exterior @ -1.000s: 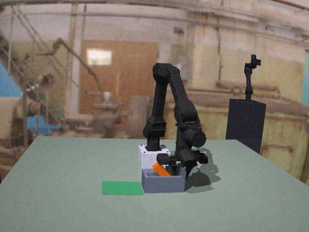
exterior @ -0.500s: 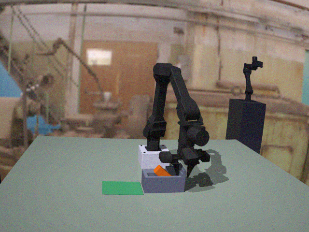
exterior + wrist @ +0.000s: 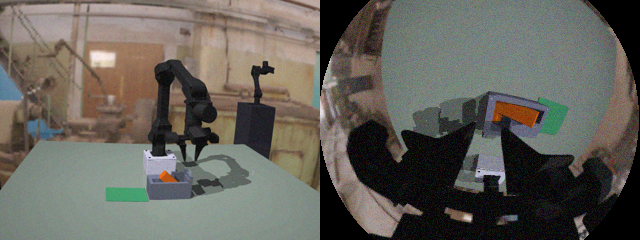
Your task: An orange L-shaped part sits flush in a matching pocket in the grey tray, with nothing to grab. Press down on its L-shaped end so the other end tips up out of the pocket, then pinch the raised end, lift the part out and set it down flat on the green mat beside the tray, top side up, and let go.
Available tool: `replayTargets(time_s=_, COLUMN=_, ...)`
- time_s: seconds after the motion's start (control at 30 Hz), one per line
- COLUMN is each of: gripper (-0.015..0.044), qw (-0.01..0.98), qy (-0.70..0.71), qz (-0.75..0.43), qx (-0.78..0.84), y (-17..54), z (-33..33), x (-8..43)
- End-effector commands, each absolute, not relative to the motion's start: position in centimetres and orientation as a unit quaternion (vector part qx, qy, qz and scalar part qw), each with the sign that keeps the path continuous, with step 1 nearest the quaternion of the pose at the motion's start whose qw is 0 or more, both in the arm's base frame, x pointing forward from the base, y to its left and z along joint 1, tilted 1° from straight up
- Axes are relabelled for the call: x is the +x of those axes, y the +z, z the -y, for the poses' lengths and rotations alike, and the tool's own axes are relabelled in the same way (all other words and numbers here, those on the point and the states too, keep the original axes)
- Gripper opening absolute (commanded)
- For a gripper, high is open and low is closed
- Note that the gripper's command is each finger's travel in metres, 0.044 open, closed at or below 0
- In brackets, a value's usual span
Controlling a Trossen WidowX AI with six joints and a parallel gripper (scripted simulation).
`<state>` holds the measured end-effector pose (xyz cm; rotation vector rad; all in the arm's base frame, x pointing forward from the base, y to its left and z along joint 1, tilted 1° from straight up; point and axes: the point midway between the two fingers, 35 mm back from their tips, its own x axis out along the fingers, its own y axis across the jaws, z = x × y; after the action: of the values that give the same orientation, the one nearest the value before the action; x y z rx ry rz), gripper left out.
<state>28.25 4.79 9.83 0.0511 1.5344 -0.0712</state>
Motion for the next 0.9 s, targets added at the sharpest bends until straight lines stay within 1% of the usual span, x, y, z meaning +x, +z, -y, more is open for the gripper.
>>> replayTargets(time_s=0.0, gripper=0.0180, qw=0.717, qy=-0.033, qz=-0.696, qx=0.019, y=11.01, z=-4.54, x=27.89)
replayTargets(time_s=0.87, gripper=0.0180, qw=0.719, qy=-0.032, qz=-0.694, qx=0.023, y=10.70, z=-4.70, x=28.05)
